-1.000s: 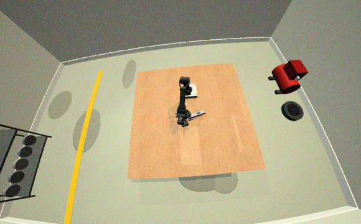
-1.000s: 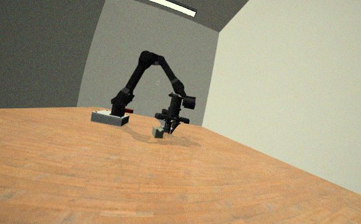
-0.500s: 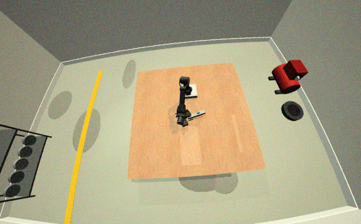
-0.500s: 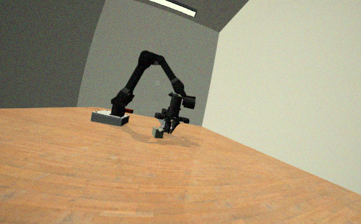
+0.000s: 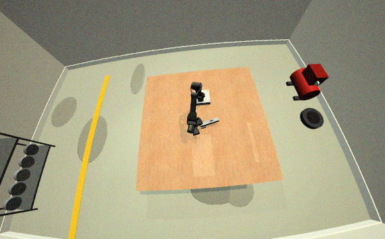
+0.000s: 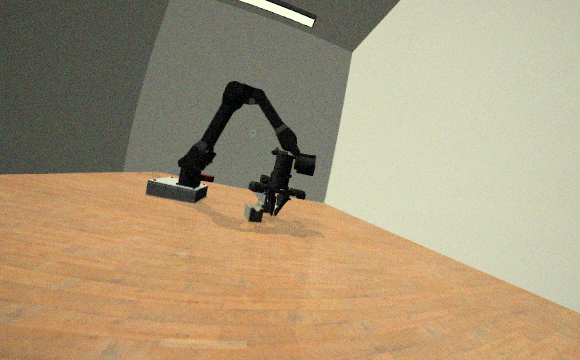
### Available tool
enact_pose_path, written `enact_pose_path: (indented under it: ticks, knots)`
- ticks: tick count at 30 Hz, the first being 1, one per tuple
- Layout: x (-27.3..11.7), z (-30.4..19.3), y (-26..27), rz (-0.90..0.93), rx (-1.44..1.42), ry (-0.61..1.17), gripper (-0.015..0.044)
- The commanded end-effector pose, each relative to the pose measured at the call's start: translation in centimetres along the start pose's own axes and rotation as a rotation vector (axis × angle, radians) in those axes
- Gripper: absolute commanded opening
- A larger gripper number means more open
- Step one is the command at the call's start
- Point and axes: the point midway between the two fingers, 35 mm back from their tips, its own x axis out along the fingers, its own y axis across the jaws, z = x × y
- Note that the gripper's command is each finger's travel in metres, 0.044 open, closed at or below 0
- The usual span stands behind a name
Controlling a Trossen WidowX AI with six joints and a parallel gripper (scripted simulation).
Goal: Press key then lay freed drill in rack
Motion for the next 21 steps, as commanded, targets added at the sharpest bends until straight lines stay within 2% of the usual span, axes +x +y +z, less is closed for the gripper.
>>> enact_pose_path:
  ticks: [1,21]
  knots:
    - [0.0,-0.7,-0.2,-0.003,-0.003,0.0,0.0]
    - [0.1,-3.7,-0.3,-0.003,-0.003,0.003,0.0]
